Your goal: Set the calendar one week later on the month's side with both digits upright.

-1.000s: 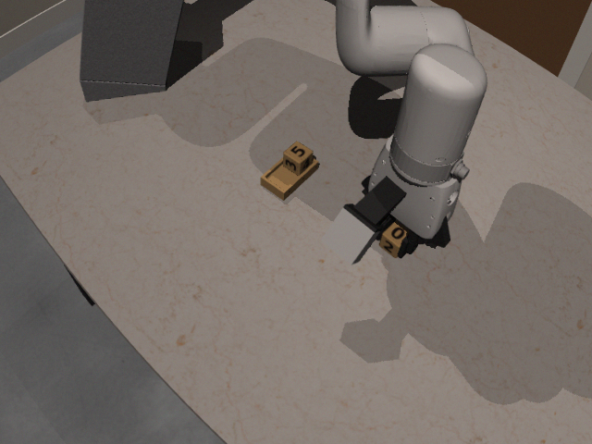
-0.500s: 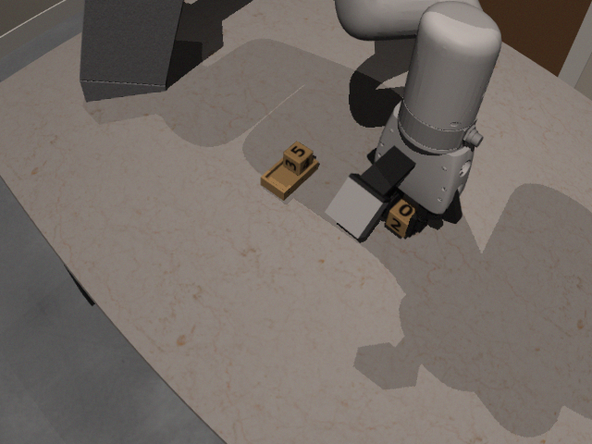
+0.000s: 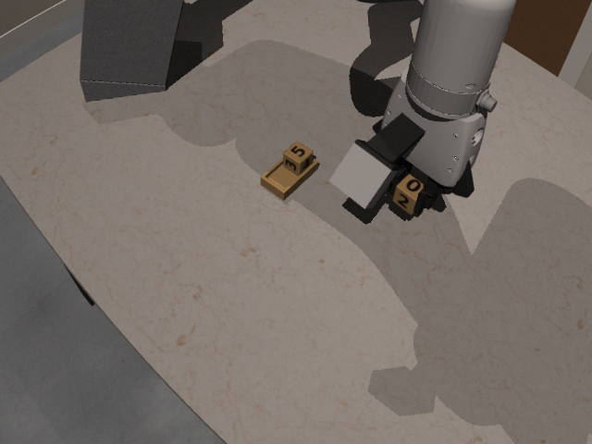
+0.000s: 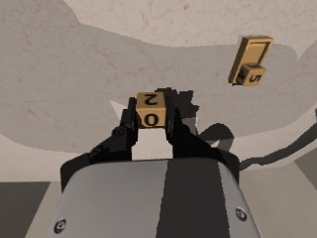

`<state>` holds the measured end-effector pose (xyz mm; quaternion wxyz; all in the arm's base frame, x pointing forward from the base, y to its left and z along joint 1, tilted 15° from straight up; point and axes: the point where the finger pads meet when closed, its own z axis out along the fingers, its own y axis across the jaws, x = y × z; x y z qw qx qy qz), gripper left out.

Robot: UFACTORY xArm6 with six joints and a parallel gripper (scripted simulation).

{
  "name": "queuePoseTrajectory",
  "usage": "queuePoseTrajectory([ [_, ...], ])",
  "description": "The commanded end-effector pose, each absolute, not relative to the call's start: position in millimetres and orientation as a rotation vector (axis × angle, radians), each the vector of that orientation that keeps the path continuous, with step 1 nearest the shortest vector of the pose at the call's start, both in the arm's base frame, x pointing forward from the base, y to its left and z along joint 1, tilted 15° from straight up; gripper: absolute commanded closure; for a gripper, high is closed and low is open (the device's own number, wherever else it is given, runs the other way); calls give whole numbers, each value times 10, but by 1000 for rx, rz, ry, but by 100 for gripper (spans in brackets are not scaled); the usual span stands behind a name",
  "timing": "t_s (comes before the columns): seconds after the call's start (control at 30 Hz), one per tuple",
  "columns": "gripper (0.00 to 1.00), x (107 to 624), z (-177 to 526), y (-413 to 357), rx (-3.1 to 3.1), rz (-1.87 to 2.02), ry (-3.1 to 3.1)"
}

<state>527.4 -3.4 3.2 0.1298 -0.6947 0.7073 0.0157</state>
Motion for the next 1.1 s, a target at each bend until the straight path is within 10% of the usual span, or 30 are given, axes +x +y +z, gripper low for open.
queuePoseTrajectory([
  [0.0,73,5293,58,-39,-2016,39,2053],
  [1.07,73,4506,47,700,-2638,-107,1080],
])
